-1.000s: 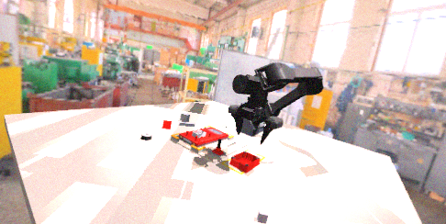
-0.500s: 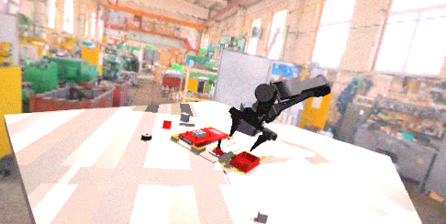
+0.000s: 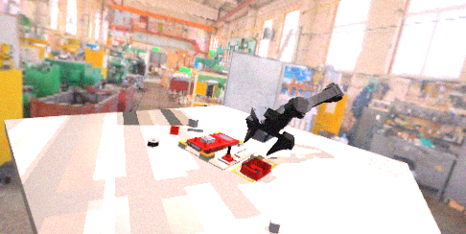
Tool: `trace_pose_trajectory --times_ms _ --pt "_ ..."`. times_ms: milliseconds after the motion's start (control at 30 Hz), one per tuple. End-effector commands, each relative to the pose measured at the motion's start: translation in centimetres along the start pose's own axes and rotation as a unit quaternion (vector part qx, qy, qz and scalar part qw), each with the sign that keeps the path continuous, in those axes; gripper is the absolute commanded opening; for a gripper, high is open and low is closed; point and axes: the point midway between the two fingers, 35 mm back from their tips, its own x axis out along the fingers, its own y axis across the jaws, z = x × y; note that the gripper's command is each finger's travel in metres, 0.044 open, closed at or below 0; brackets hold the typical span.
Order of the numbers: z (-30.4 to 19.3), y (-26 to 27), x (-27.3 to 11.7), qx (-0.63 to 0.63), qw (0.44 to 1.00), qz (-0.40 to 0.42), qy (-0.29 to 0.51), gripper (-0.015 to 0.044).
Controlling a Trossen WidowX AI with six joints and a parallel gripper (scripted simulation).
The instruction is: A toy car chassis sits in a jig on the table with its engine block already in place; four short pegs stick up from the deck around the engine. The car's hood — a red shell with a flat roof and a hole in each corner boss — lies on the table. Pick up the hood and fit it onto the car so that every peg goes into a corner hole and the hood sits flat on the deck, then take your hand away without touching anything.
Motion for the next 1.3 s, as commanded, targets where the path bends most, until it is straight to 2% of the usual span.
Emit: trace_pose_trajectory --times_ms 0,1267 --pt "-0.7 0.2 -1.5 0.034 0.996 0.037 -0.069 0.0440" --pt "-2.7 0.8 0.3 0.033 0.996 0.038 -0.070 0.0440"
